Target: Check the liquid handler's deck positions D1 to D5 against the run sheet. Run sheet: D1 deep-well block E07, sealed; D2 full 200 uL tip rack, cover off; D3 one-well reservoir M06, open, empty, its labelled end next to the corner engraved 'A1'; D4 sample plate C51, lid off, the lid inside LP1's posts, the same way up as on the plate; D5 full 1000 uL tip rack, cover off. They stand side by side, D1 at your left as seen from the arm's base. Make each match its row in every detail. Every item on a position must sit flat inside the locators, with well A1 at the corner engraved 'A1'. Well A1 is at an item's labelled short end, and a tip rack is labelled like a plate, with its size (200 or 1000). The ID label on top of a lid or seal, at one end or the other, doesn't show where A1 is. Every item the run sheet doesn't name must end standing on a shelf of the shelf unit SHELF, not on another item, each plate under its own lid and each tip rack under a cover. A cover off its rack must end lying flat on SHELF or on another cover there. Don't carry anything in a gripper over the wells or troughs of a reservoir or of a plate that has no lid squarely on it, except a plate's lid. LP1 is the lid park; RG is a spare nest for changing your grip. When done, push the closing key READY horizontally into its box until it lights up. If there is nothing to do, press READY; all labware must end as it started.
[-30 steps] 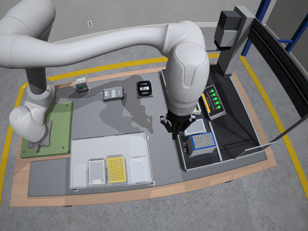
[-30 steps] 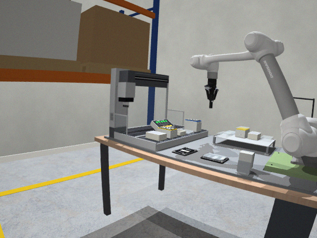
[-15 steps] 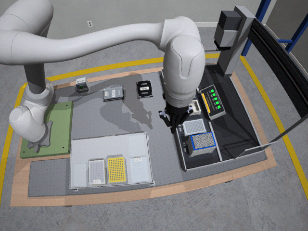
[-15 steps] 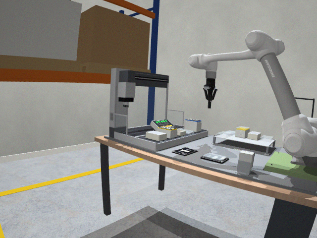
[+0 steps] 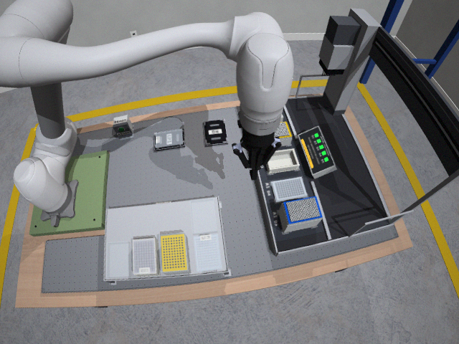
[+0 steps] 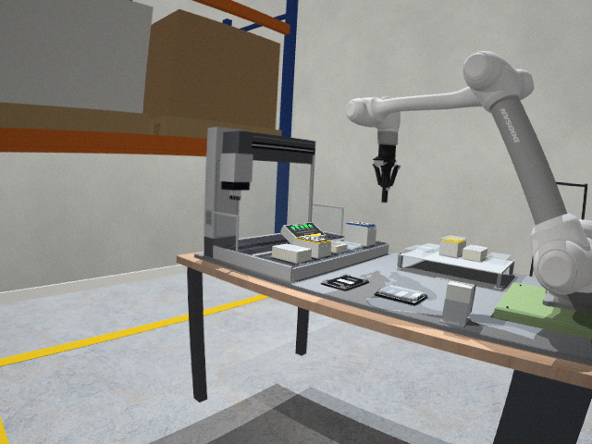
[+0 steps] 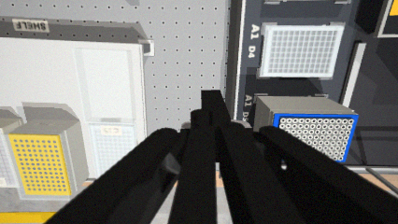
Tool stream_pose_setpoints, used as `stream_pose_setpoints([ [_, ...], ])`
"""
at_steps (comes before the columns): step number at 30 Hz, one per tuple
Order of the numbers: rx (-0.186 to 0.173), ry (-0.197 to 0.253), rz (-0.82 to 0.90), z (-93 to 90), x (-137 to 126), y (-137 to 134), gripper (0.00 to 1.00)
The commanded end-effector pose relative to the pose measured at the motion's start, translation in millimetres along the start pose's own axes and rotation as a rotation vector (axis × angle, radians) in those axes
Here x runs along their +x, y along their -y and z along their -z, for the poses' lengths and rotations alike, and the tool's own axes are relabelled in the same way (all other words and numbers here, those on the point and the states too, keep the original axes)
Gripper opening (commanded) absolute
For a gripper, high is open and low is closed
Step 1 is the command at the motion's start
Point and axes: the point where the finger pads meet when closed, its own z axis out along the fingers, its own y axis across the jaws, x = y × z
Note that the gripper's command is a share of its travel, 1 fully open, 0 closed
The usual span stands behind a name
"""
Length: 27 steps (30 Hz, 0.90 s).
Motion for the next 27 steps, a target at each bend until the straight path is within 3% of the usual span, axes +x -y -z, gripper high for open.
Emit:
stream_pose_setpoints([
  [1,-0.002,0.000,0.001,1.2,6,0,0.10],
  [12,-0.002,0.000,0.001,1.2,61,-2,0.10],
  [27,-0.002,0.000,0.004,1.2,109,-3,0.10],
])
